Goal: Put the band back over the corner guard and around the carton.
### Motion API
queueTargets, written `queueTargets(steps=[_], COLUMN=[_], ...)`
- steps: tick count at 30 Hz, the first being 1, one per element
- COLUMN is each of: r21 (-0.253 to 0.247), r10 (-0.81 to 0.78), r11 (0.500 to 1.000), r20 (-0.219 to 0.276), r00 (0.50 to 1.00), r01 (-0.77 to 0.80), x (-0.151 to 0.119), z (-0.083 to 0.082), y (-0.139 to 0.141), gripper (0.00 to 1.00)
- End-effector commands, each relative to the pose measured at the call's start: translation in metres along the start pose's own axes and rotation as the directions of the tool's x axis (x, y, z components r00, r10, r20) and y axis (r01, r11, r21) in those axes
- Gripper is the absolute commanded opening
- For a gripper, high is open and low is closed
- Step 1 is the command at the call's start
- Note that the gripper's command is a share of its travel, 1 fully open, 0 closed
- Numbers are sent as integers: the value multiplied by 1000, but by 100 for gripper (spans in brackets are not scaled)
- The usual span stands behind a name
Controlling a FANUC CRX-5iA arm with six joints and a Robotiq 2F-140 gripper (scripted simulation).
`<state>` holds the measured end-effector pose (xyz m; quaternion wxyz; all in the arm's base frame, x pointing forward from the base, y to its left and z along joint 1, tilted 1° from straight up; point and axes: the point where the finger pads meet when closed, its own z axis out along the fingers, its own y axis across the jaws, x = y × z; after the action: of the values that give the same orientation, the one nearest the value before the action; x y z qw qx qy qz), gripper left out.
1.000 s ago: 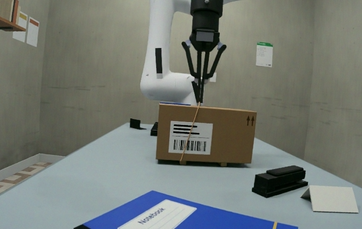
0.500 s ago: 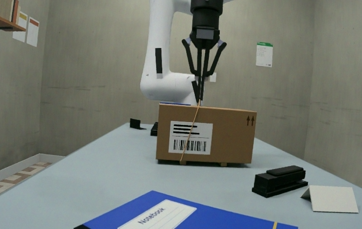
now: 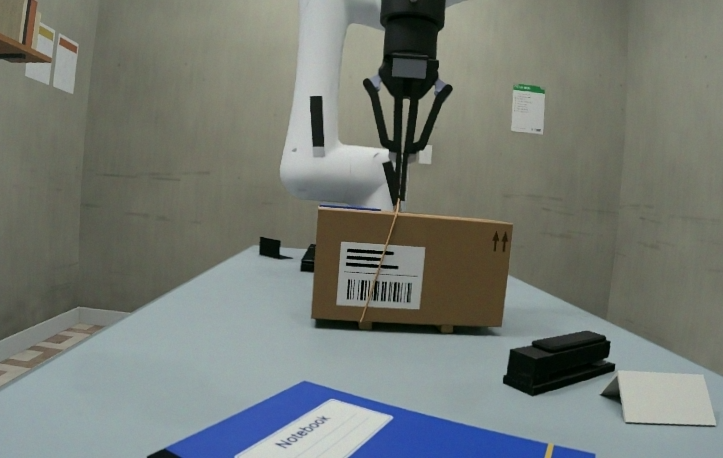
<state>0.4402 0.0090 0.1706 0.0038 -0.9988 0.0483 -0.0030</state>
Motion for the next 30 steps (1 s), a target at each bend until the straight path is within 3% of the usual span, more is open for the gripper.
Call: queueTargets(steps=[1,30], r21=[0,0], r10=[0,0], r11=[1000,1000], r20=[-2,-2], r00=[1000,1000], r01=[0,0], x=[-1,-26], z=[-1,-1], y=[0,5], gripper=[10,10])
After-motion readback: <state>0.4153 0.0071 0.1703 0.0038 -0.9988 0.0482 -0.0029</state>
